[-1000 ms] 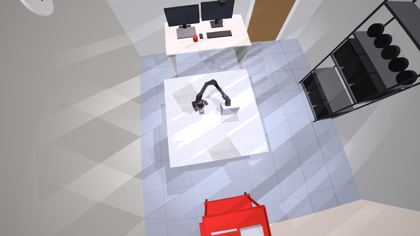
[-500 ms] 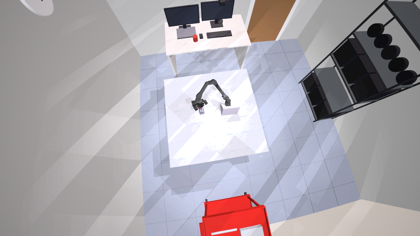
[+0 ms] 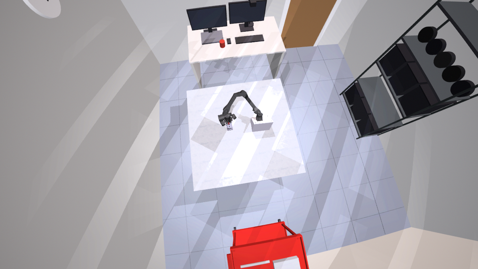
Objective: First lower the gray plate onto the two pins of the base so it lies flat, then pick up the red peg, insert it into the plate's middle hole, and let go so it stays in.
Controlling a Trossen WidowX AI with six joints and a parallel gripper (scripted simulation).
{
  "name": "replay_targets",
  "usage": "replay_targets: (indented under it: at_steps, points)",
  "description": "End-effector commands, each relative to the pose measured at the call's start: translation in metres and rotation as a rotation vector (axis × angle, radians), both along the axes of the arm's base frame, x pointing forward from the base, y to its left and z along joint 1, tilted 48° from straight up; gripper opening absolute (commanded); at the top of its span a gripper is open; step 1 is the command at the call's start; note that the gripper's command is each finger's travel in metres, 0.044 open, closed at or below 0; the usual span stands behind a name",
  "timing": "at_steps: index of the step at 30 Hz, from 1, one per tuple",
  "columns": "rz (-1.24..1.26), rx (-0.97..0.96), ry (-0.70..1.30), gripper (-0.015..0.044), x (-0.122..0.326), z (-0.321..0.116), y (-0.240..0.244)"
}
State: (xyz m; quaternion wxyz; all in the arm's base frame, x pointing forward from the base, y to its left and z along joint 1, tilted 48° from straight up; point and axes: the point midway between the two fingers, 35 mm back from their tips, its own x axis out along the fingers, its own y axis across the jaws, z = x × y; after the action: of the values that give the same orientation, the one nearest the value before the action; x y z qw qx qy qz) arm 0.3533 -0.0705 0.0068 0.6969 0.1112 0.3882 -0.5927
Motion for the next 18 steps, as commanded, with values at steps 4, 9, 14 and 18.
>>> replay_targets:
  at_steps: [4,9,14,18]
  points:
    - [0.001,-0.001,0.001,0.0000,0.000,-0.003,-0.004]
    - [0.002,-0.003,0.003,0.0000,0.000,-0.007,-0.011]
    - [0.003,-0.005,0.005,0.0000,-0.003,-0.010,-0.015]
    - [0.002,-0.001,0.001,0.0000,-0.002,-0.009,-0.013]
